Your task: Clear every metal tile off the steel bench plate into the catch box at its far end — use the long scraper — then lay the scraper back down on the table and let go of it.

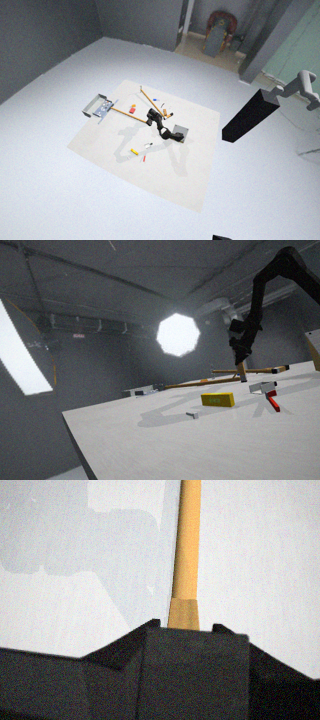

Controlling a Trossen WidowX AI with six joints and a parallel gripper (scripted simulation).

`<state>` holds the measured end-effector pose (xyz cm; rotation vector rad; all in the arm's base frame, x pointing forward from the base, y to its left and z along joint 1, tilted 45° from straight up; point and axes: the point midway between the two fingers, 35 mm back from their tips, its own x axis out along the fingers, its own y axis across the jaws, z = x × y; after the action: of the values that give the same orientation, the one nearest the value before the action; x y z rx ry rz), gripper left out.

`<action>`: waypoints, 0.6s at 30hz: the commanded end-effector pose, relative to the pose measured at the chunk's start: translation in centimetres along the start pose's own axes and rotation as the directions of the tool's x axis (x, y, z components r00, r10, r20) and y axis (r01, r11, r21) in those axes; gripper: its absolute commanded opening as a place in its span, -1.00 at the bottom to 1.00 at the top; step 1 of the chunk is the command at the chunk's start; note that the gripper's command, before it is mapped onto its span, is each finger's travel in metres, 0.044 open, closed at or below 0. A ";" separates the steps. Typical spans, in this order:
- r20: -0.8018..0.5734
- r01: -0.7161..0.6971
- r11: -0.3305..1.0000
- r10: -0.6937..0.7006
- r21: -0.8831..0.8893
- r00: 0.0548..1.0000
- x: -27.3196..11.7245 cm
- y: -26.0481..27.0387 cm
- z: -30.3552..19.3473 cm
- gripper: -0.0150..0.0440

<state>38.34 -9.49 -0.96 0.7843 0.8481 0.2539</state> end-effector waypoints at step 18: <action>0.014 0.001 1.000 -0.001 -0.007 1.000 1.4 -0.5 2.5 -0.49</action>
<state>40.48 -9.95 -1.16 0.7779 0.8403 0.2590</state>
